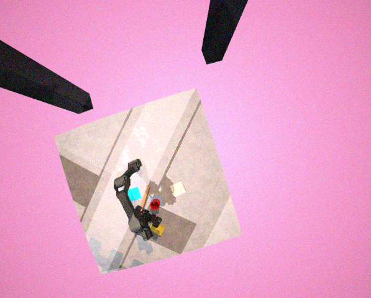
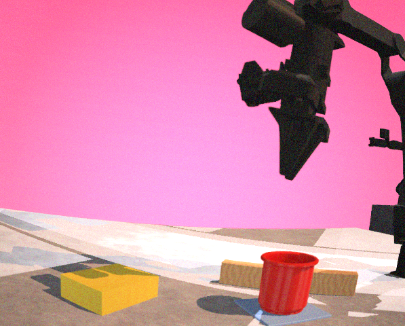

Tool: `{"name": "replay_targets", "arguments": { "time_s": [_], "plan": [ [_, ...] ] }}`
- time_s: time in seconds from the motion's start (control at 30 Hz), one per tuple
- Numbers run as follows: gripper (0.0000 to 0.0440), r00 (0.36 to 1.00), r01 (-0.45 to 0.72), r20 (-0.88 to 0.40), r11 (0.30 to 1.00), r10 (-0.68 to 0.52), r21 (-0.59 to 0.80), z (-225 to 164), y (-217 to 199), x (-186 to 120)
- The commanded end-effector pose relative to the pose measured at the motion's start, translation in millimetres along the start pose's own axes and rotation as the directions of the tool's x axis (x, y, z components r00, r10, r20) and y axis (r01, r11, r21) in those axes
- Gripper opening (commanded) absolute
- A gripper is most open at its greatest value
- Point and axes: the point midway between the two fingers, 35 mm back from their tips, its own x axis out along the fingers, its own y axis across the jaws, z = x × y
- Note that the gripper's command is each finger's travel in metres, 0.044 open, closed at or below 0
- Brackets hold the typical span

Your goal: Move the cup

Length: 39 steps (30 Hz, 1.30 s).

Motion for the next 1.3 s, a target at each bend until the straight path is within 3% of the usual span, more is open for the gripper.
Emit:
{"name": "replay_targets", "arguments": {
  "time_s": [0.0,0.6,1.27],
  "plan": [
    [0.0144,0.999,0.041,-0.021,0.999,-0.041,0.004,-2,-4,8],
    [0.0168,0.968,0.225,-0.112,0.974,-0.223,0.002,-16,-25,64],
    [0.0179,0.941,0.294,-0.159,0.954,-0.300,-0.064,-31,-43,134]
  ]
}}
